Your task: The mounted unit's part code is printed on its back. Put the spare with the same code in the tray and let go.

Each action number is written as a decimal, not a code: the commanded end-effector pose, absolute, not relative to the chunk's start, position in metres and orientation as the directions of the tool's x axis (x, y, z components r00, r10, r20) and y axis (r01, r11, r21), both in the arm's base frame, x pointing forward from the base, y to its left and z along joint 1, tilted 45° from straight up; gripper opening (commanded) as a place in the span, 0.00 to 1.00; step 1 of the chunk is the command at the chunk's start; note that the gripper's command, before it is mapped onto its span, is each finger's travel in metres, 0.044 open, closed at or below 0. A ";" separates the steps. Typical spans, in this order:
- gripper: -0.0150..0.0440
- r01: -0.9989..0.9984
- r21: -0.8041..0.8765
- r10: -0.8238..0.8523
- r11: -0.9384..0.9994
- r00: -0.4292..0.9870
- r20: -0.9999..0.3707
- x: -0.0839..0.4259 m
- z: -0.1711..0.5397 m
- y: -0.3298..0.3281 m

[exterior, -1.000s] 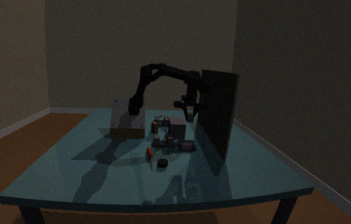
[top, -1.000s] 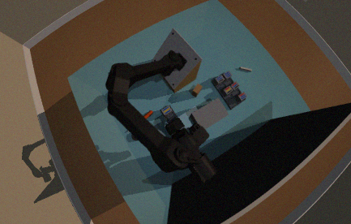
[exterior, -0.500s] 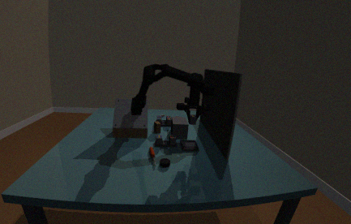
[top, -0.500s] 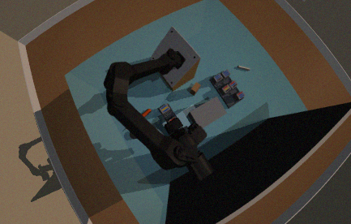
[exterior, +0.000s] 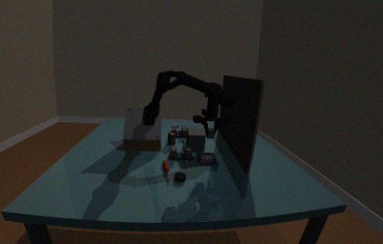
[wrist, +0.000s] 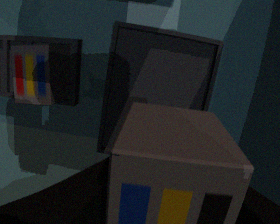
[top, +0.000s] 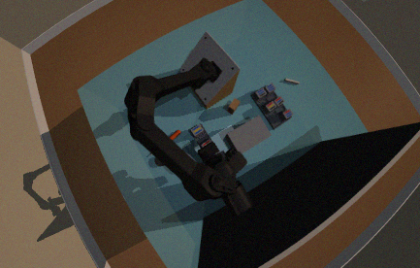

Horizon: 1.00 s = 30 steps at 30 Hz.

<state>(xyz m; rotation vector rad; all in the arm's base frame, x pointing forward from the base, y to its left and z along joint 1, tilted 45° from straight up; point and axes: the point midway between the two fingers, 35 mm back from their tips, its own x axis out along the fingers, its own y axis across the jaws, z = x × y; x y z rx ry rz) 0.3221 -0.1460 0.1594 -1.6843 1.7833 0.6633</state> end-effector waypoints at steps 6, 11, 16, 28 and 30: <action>0.25 -0.997 -0.039 -0.698 0.069 -0.021 -0.716 0.324 0.152 -0.151; 0.25 -0.997 -0.039 -0.698 0.069 -0.021 -0.716 0.324 0.148 -0.155; 0.25 -0.997 -0.039 -0.697 0.069 -0.021 -0.716 0.324 0.145 -0.158; 0.25 -0.997 -0.039 -0.697 0.070 -0.020 -0.717 0.325 0.136 -0.167; 0.25 -0.997 -0.039 -0.697 0.070 -0.020 -0.717 0.325 0.134 -0.168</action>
